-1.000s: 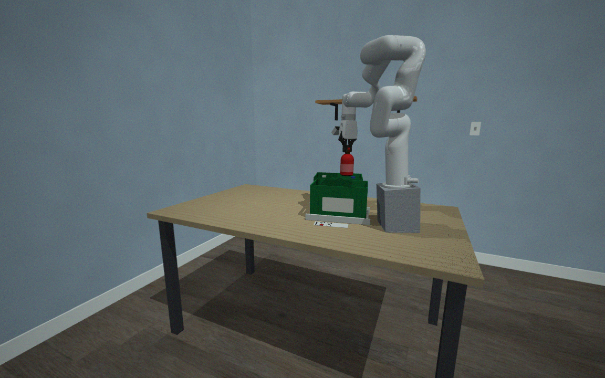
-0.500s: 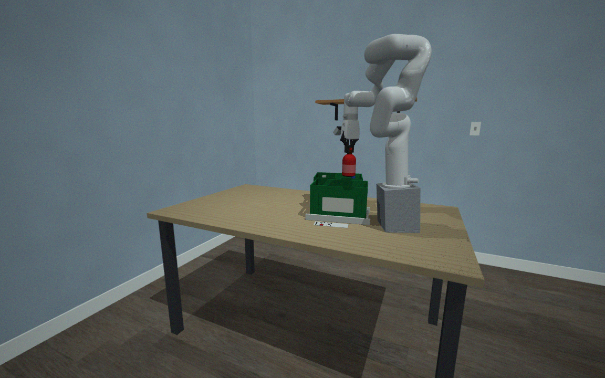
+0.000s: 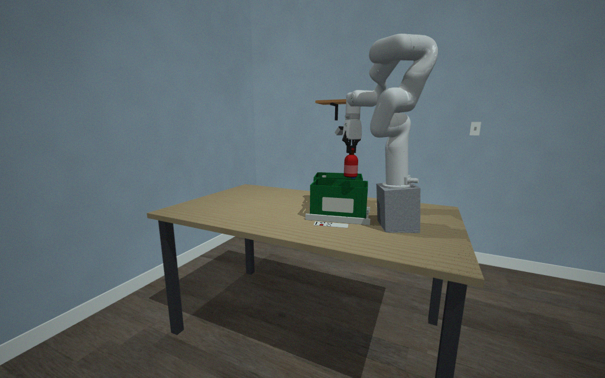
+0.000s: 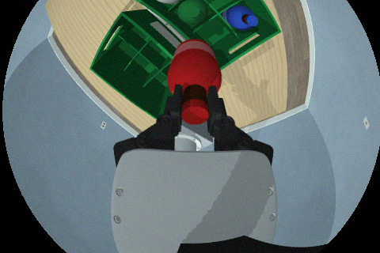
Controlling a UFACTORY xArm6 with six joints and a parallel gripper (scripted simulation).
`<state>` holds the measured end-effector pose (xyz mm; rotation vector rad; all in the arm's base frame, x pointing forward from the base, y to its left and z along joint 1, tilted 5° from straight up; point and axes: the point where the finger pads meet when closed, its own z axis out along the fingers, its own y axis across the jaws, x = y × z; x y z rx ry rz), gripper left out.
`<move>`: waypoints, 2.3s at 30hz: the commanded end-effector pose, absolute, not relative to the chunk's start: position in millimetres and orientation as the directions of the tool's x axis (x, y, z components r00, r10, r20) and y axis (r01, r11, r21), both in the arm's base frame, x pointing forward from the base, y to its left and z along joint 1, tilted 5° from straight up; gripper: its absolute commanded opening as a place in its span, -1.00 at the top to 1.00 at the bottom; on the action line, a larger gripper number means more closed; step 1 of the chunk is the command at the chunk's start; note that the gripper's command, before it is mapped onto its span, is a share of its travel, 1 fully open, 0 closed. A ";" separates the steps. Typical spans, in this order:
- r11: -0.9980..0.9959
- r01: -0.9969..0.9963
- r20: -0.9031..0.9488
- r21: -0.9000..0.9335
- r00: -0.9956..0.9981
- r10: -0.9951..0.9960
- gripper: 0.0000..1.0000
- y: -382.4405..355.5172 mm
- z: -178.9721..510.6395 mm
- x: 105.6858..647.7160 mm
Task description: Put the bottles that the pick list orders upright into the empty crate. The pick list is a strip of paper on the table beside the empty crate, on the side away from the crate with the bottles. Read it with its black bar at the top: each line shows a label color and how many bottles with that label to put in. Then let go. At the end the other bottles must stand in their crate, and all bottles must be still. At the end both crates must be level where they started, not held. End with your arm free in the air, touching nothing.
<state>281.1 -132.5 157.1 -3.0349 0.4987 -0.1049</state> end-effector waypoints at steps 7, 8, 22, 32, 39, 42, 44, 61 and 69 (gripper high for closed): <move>-0.946 -0.317 0.061 -0.074 0.945 -0.321 1.00 -120.3 158.0 266.3; -0.946 -0.317 0.061 -0.074 0.945 -0.321 1.00 -119.0 158.0 264.8; -0.946 -0.317 0.061 -0.074 0.945 -0.321 1.00 -103.9 157.3 246.2; -0.946 -0.317 0.060 -0.074 0.945 -0.321 1.00 -93.8 156.8 233.7; -0.946 -0.317 0.060 -0.074 0.945 -0.321 1.00 -84.9 156.4 222.8; -0.946 -0.317 0.060 -0.074 0.945 -0.321 1.00 -81.1 156.3 218.1; -0.946 -0.317 0.060 -0.074 0.945 -0.321 1.00 -78.6 156.2 215.0; -0.946 -0.317 0.060 -0.074 0.945 -0.321 1.00 -68.7 155.8 203.7; -0.946 -0.317 0.060 -0.074 0.945 -0.321 1.00 -69.6 155.9 205.0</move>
